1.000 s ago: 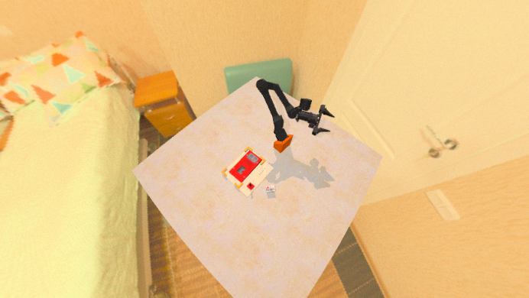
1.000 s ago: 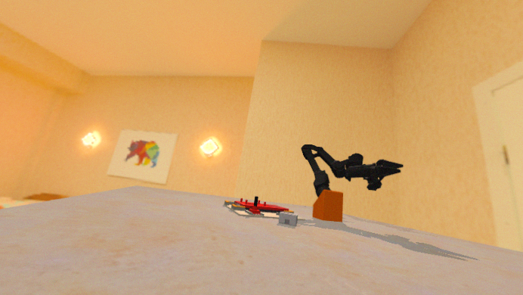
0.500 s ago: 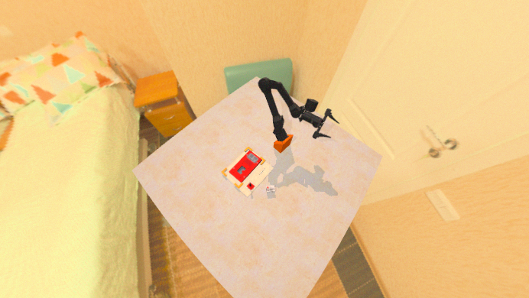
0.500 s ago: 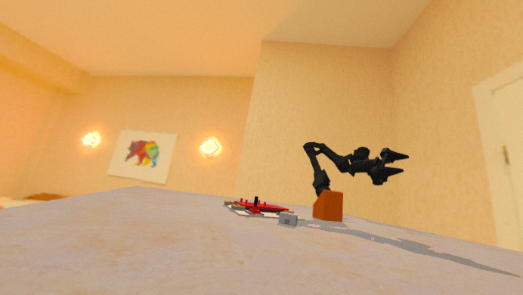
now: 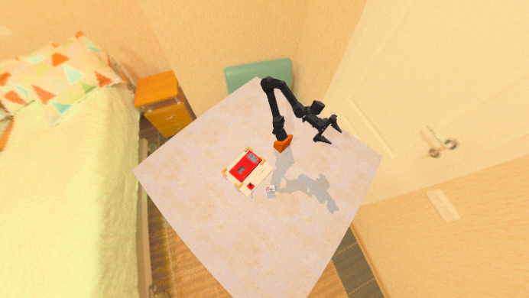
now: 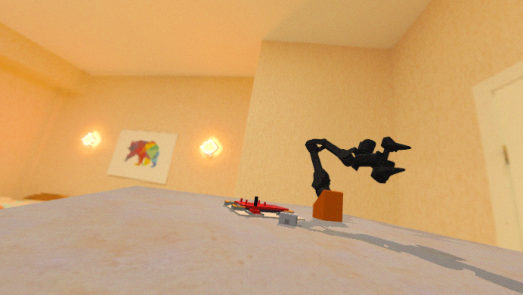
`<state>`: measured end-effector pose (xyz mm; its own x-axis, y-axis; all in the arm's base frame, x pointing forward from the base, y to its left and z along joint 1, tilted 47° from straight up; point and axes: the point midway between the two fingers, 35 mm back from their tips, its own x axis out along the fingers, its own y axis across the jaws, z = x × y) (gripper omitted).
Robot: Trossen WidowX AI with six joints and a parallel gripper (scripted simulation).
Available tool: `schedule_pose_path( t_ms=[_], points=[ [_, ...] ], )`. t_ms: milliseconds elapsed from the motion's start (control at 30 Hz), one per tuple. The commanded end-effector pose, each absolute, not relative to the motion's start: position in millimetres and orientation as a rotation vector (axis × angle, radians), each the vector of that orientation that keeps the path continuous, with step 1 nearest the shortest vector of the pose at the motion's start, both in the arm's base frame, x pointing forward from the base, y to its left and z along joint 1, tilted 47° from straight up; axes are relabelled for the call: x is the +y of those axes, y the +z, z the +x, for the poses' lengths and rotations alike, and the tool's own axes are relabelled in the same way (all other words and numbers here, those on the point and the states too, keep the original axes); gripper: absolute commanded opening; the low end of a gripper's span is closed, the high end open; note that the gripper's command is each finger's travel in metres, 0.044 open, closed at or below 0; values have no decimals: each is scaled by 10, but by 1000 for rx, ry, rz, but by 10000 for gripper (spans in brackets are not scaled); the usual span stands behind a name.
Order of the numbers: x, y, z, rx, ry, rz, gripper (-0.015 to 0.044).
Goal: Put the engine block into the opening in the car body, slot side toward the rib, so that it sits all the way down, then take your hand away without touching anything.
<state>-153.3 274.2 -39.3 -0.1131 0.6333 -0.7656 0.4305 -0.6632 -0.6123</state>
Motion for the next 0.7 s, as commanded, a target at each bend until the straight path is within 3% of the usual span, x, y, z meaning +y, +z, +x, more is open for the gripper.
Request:
schedule_pose_path(
  t_ms=[0, 667],
  points=[
    [2876, -435, -1390, -987, 1866, -1977, 440],
    [3231, -639, -612, -239, 1707, -1917, 440]
  ],
)
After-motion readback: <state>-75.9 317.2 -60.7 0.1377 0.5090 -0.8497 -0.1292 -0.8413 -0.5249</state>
